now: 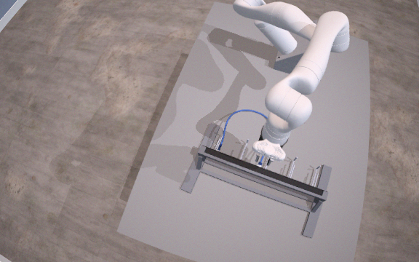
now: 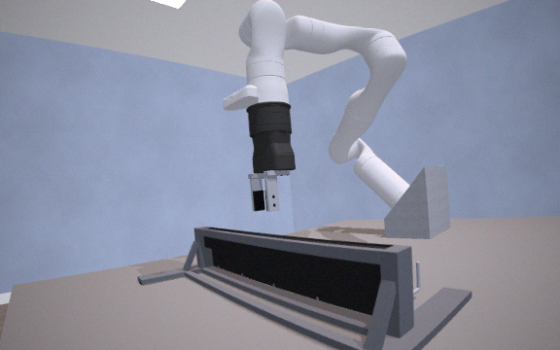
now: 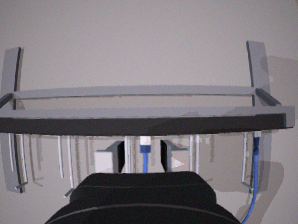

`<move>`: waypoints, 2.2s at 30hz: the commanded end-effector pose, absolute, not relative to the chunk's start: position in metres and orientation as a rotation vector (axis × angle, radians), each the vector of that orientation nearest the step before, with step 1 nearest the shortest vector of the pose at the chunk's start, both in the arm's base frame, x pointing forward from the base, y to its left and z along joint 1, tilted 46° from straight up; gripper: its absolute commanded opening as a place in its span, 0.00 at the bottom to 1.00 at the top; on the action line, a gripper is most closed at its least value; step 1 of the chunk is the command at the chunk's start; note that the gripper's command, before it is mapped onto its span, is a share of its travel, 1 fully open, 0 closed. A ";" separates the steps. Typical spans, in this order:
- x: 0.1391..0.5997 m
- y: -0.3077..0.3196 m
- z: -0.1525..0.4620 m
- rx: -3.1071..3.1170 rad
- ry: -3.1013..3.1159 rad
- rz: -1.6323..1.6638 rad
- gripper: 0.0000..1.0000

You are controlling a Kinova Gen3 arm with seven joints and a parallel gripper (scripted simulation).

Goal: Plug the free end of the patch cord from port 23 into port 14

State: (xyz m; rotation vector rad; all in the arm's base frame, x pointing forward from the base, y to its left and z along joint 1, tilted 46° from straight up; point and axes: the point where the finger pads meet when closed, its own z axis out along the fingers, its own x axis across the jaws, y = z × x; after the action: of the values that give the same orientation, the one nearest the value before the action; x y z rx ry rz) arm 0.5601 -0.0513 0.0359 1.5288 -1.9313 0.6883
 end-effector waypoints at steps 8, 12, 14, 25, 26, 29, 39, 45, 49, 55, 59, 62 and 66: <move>0.562 -0.037 0.051 1.528 -1.936 0.692 0.73; 0.562 -0.036 0.052 1.527 -1.937 0.692 0.73; 0.562 -0.036 0.053 1.527 -1.937 0.692 0.73; 0.560 -0.036 0.054 1.518 -1.940 0.691 0.73; 0.560 -0.036 0.054 1.518 -1.940 0.691 0.73; 0.560 -0.037 0.054 1.517 -1.940 0.690 0.73; 0.559 -0.037 0.054 1.512 -1.939 0.689 0.00; 0.559 -0.038 0.054 1.511 -1.939 0.689 0.00; 0.559 -0.038 0.054 1.509 -1.938 0.689 0.00; 0.558 -0.039 0.053 1.508 -1.938 0.688 0.00; 0.558 -0.039 0.053 1.507 -1.938 0.688 0.00; 0.558 -0.039 0.053 1.507 -1.937 0.688 0.00; 0.558 -0.040 0.053 1.506 -1.937 0.687 0.00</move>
State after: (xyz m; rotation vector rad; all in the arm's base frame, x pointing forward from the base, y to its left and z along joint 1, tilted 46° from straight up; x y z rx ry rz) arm 0.5601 -0.0383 0.0512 1.5210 -1.9365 0.6856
